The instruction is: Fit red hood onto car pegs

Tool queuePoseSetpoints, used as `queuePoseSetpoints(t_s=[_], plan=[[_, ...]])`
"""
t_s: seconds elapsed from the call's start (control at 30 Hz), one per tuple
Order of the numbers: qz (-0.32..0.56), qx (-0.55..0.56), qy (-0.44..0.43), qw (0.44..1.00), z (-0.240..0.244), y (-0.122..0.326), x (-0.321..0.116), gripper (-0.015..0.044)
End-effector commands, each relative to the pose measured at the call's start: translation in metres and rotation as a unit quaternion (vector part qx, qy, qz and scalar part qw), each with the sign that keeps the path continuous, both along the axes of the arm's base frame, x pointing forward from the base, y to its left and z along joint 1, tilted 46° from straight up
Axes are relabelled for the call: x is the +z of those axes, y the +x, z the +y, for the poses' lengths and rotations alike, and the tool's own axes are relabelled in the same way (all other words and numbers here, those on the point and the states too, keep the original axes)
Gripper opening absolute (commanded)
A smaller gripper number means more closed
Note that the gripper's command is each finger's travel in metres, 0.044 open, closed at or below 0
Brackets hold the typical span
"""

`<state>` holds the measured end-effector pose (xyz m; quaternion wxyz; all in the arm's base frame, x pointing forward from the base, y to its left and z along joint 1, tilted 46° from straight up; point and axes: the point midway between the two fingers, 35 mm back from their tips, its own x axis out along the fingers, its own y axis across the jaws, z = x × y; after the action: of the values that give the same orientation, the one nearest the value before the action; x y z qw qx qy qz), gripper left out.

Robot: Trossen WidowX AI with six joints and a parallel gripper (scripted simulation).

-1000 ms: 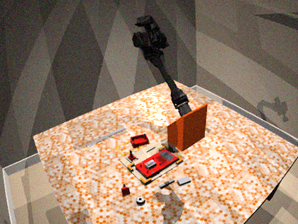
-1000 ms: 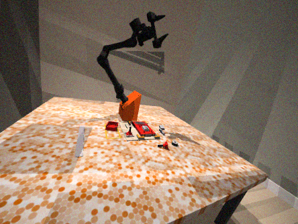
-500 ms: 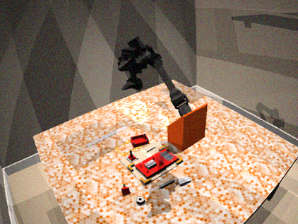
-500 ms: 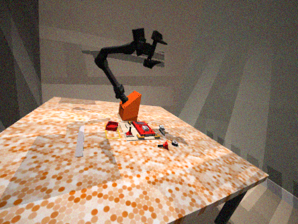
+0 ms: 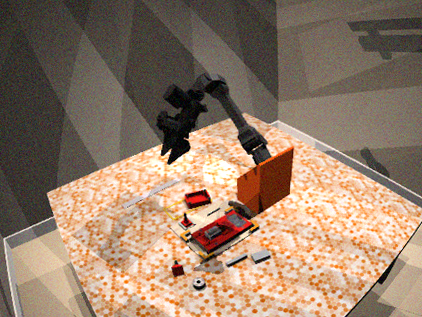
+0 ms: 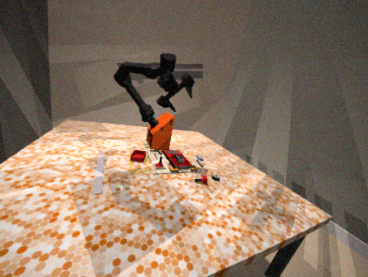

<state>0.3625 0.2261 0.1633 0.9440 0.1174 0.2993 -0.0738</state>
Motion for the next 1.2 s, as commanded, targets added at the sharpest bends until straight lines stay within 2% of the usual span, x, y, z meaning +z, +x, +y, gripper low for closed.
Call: queuePoseSetpoints(t_s=[0.0, 0.37, 0.77, 0.87, 1.17], plan=[[0.029, -0.019, -0.054, 0.998, -0.035, 0.000, -0.013, 0.0440], [0.155, -0.073, -0.210, 0.963, -0.150, -0.021, -0.048, 0.0440], [0.352, -0.100, -0.338, 0.867, -0.260, -0.081, -0.074, 0.0440], [0.377, -0.100, -0.348, 0.853, -0.272, -0.091, -0.075, 0.0440], [0.377, -0.100, -0.348, 0.853, -0.273, -0.090, -0.077, 0.0440]])
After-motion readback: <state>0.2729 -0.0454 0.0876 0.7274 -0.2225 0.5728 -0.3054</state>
